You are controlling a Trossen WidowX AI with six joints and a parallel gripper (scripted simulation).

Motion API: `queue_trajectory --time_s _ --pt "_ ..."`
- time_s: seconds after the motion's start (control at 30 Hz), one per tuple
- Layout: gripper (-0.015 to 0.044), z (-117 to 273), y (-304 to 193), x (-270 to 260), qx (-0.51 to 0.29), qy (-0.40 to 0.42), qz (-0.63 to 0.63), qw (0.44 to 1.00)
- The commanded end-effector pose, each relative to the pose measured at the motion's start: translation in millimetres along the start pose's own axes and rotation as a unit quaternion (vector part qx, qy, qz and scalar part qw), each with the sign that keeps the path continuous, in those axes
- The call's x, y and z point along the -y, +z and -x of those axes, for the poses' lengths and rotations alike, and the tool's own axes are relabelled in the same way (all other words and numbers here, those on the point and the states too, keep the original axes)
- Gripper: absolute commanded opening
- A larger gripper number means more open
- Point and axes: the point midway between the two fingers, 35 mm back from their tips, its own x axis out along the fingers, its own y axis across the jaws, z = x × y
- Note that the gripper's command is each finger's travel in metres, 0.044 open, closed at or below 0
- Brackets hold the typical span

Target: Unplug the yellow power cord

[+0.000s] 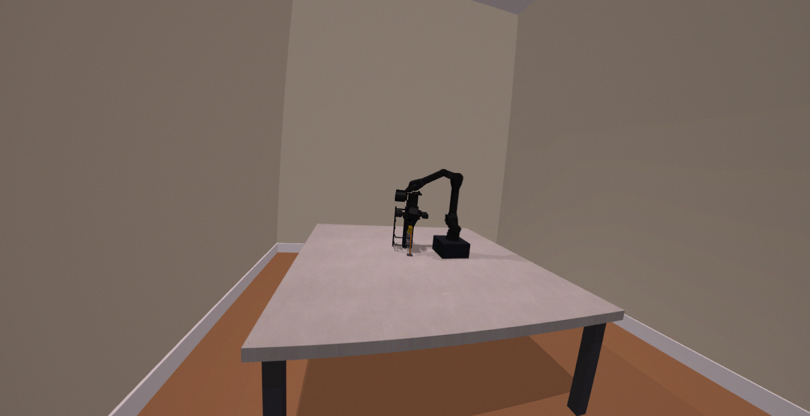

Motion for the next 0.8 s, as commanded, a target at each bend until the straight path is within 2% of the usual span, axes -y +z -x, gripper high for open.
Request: queue_trajectory --time_s 0.0,0.5,0.77 --pt "0.0000 1.9 23.2 0.9 0.025 -0.002 0.010 1.000" --pt "0.0000 3.6 47.5 -1.9 0.026 -0.001 0.011 1.000" --pt "0.0210 2.6 38.2 -2.0 0.026 0.000 0.012 1.000"
